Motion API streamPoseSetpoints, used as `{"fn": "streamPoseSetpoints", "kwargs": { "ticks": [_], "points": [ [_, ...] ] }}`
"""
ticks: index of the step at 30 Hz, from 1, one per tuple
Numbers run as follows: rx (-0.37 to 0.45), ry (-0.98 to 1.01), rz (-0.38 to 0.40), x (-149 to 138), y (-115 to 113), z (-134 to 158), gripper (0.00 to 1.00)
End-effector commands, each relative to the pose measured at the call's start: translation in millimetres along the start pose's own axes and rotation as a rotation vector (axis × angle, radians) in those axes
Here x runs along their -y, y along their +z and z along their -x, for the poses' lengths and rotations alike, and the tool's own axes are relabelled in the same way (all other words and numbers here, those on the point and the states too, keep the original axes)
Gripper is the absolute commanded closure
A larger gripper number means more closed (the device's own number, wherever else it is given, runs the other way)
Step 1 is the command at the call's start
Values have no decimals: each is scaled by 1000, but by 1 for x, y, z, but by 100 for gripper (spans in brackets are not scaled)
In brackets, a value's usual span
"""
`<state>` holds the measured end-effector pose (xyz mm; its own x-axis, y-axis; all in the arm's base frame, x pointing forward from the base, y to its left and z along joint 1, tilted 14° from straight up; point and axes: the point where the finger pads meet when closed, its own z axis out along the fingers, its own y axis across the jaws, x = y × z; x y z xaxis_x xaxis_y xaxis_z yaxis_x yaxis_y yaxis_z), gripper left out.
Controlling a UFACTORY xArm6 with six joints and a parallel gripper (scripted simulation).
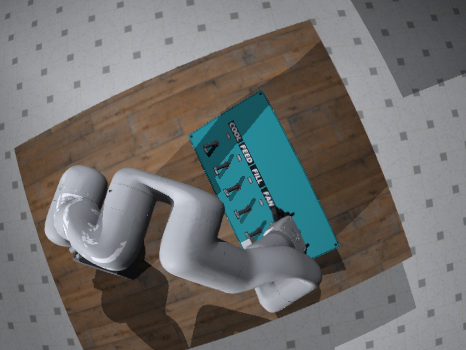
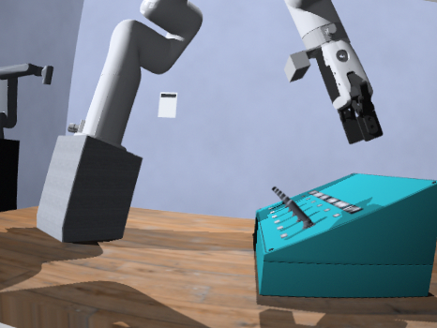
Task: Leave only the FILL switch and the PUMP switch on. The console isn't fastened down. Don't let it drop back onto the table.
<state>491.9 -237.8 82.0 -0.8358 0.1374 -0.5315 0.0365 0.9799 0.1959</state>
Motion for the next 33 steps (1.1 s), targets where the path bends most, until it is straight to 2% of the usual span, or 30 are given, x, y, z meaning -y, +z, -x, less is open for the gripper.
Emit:
{"fn": "streamPoseSetpoints", "kwargs": {
  "ticks": [1, 9, 10, 19, 29, 33],
  "points": [
    [3, -1, -2, 1, -1, 2, 0],
    [3, -1, -2, 1, -1, 2, 0],
    [3, -1, -2, 1, -1, 2, 100],
    [3, -1, -2, 1, -9, 2, 100],
    [3, -1, -2, 0, -48, 2, 100],
    [3, -1, -2, 0, -56, 2, 100]
  ]
}}
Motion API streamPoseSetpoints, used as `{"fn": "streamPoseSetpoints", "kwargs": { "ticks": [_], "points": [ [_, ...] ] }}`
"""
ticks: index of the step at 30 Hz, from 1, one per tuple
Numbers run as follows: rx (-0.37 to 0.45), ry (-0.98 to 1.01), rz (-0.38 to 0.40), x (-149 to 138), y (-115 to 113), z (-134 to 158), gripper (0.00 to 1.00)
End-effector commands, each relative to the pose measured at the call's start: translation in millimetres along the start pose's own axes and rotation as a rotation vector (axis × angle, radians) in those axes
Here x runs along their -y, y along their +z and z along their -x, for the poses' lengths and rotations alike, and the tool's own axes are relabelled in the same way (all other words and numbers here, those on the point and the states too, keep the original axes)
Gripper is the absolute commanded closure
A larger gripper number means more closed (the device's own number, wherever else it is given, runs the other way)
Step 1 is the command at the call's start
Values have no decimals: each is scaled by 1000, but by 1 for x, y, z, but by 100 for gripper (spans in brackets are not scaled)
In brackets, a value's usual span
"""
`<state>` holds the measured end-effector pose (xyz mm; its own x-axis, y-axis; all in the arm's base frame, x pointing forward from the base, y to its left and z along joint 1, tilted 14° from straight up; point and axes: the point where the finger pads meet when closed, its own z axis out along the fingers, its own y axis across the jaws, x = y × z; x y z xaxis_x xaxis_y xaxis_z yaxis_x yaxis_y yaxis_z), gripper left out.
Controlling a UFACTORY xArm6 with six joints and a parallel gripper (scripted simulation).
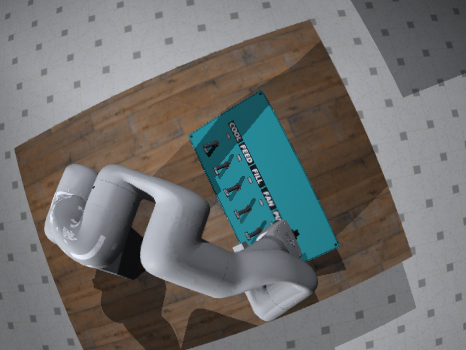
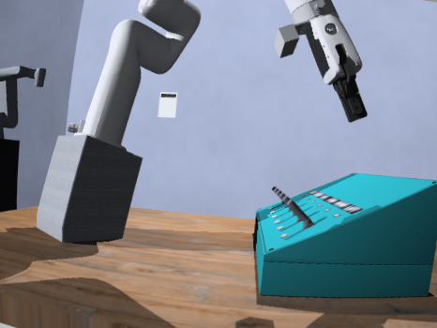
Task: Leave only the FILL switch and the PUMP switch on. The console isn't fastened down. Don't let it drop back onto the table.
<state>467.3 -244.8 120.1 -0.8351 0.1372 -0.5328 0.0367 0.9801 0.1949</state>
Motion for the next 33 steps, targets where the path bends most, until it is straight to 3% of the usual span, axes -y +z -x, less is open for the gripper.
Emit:
{"fn": "streamPoseSetpoints", "kwargs": {
  "ticks": [1, 16, 22, 23, 25, 26, 28, 33],
  "points": [
    [2, -1, -1, 0, -13, 1, 100],
    [2, -3, 3, 0, -25, -7, 100],
    [12, -11, 19, -3, -24, -73, 100],
    [12, -11, 19, -3, -24, -73, 100],
    [15, -11, 18, -9, -25, -104, 100],
    [15, -11, 18, -9, -25, -104, 100],
    [14, -9, 13, -16, -25, -134, 100],
    [10, -6, 7, -25, -26, -159, 100]
  ]
}}
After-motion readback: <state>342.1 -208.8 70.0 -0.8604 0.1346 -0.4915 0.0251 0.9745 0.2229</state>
